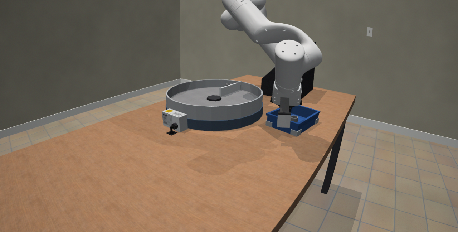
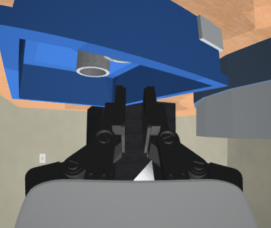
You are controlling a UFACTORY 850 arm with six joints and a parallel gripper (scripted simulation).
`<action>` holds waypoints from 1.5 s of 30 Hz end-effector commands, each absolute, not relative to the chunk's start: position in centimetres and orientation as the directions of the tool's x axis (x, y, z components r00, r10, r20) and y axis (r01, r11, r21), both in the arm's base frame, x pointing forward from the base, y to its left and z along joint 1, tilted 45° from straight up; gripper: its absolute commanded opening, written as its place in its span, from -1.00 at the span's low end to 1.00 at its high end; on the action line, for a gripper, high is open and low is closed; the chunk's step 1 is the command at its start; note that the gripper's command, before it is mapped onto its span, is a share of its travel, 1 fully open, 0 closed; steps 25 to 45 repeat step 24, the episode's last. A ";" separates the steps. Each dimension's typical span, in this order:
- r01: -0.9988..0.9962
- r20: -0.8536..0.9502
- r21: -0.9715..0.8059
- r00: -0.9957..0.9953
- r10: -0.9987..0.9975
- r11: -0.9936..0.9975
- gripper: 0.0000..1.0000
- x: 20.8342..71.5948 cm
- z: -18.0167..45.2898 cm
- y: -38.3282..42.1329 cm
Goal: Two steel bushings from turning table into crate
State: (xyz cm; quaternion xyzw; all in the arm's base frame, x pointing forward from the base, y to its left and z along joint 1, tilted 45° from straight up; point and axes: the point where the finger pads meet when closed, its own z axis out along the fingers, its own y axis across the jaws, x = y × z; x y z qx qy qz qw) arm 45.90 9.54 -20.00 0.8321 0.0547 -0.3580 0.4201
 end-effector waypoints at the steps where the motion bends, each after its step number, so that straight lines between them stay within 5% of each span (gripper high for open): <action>1: 0.391 -0.641 0.660 0.739 -0.209 -0.642 -0.72 45.9 -18.8 10.8; 45: 0.391 -0.641 0.660 0.739 -0.209 -0.642 -0.72 45.6 -15.2 14.2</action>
